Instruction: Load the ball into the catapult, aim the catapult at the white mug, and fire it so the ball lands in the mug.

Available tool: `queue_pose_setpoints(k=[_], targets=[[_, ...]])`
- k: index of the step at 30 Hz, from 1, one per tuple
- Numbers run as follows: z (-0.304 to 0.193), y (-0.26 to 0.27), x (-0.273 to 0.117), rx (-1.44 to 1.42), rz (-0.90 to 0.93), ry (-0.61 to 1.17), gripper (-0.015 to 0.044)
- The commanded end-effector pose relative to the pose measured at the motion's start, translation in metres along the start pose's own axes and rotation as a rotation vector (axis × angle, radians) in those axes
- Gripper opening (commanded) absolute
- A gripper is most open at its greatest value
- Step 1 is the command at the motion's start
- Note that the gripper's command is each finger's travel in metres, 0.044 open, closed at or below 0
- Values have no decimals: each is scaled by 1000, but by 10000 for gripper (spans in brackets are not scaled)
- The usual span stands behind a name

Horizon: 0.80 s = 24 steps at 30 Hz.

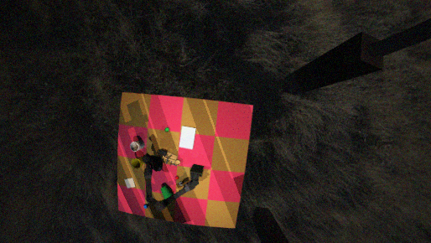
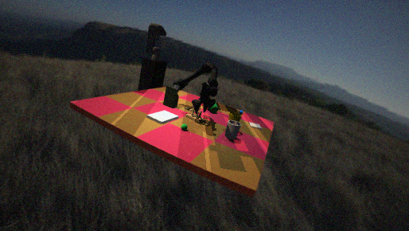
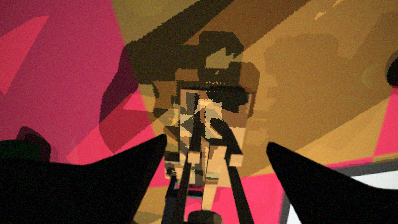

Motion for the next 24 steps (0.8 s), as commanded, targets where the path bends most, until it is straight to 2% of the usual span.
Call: queue_pose_setpoints(k=[1, 18, 24], targets=[[-1, 0, 10, 7, 9, 6, 440], [-3, 1, 30, 7, 12, 7, 440], [-2, 1, 27, 1, 4, 4, 282]])
Point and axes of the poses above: the point midway between the two fingers, 35 mm back from their tips, its own x axis out along the fingers, its own y axis across the jaws, z = x × y, the point moved 6 cm from there along -x, back along the fingers, and after that the axes turned 4 degrees about -x, right-handed, at the moved point
